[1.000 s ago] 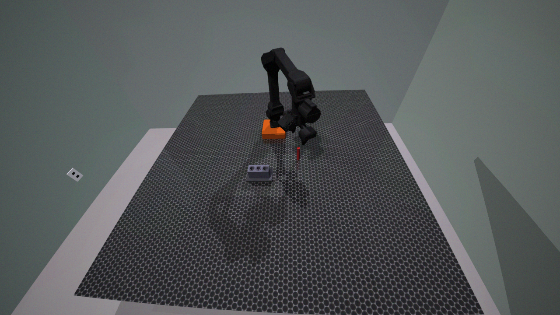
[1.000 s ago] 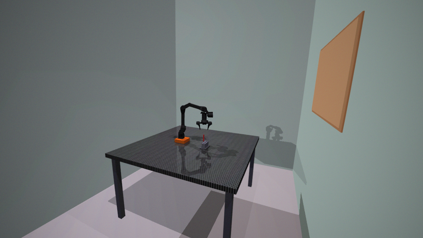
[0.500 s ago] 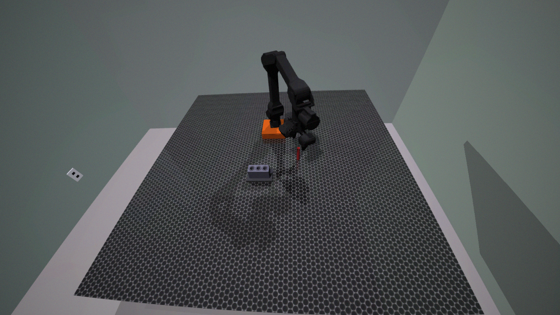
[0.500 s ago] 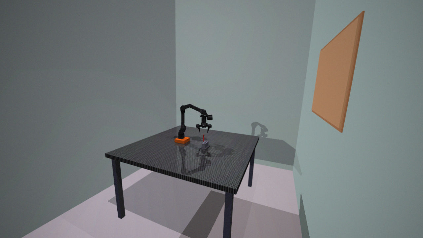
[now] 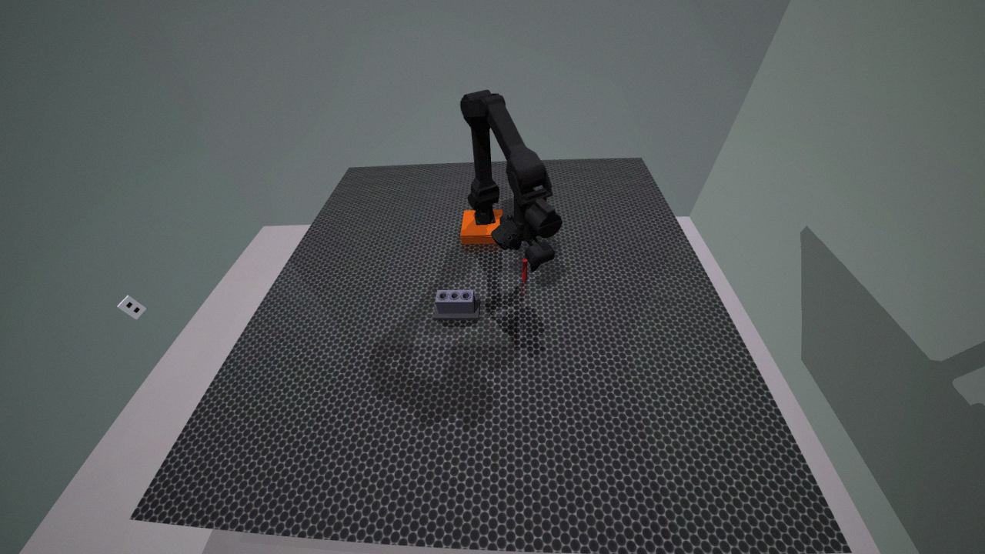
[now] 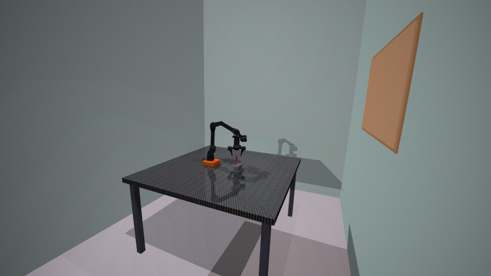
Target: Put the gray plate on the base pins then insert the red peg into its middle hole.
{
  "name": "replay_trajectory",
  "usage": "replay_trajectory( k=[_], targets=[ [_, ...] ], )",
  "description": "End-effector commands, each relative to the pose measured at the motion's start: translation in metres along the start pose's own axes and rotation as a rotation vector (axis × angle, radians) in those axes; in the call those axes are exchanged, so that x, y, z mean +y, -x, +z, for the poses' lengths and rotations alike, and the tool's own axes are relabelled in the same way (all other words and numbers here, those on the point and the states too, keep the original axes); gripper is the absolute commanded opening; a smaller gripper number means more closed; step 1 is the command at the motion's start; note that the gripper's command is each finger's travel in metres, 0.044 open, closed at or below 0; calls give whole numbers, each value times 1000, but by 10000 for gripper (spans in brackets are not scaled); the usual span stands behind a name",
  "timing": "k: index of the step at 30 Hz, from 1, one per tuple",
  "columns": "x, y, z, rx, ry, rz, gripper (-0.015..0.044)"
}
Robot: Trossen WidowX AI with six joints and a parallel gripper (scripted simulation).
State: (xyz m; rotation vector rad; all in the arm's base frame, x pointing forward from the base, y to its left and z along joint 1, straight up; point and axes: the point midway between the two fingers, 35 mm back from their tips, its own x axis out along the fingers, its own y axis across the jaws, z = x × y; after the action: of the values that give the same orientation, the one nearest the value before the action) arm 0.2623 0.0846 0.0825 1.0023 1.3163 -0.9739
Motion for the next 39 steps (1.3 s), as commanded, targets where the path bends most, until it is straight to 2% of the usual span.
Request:
replay_trajectory(
  k=[1, 23, 39],
  targets=[
    [0, -8, -1, 3, -5, -7, 440],
    [-1, -41, -1, 2, -5, -6, 440],
    [-1, -41, -1, 2, -5, -6, 20]
  ],
)
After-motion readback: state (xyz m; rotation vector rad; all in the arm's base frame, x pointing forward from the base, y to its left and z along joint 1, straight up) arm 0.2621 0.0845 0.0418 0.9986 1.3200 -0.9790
